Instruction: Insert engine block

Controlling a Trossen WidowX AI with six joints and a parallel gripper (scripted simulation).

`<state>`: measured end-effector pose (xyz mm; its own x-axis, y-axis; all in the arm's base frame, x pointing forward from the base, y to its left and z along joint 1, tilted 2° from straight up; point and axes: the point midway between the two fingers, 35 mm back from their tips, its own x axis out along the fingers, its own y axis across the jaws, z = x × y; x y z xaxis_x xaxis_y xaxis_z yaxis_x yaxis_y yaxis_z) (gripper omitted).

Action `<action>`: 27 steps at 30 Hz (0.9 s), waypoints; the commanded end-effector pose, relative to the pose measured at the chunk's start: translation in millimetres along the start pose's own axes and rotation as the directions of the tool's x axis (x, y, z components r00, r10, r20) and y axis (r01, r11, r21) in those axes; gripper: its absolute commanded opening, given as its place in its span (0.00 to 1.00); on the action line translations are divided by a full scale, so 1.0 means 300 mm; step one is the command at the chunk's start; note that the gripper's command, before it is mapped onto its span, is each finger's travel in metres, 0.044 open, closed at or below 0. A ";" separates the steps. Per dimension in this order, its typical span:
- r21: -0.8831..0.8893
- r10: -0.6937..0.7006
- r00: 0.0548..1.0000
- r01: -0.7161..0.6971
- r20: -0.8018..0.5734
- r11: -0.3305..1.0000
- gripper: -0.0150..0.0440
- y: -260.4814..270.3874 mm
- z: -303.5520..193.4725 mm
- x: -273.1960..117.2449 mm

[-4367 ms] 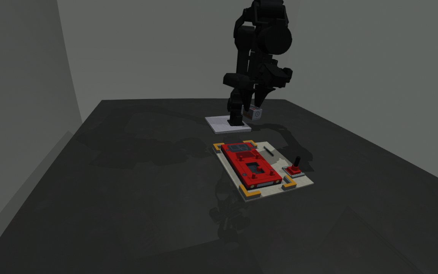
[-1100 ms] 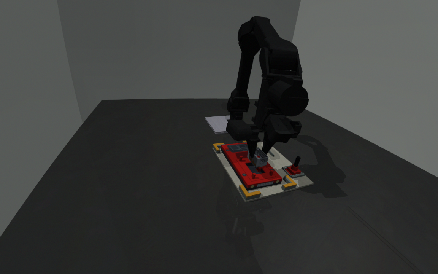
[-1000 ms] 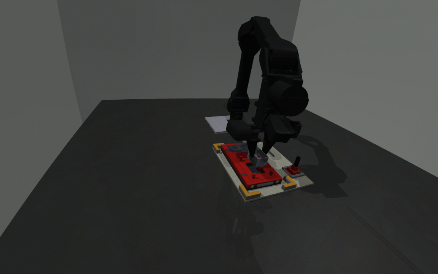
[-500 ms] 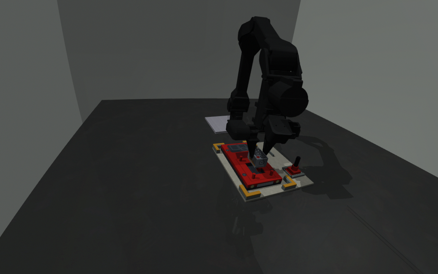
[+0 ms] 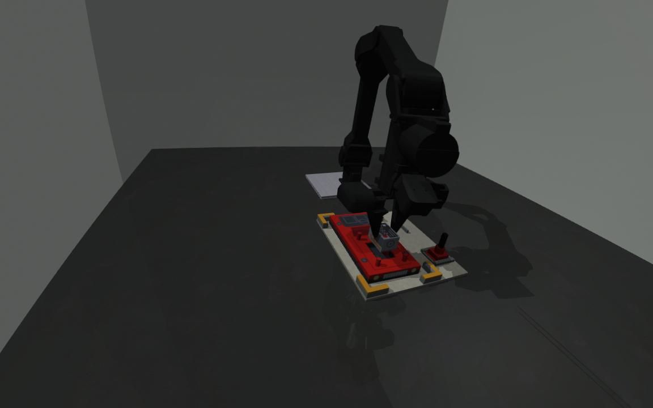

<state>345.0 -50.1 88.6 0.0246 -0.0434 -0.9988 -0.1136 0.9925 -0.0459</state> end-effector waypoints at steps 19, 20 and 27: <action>0.013 -0.002 1.000 0.003 -0.001 1.000 0.52 -0.002 0.000 0.022; 0.012 -0.003 1.000 0.003 -0.001 1.000 0.52 -0.002 0.000 0.023; 0.007 -0.003 1.000 0.003 -0.001 1.000 0.52 -0.002 0.000 0.029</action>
<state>345.2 -50.6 81.3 0.0246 -0.0434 -0.9988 -0.0991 0.9940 -0.0456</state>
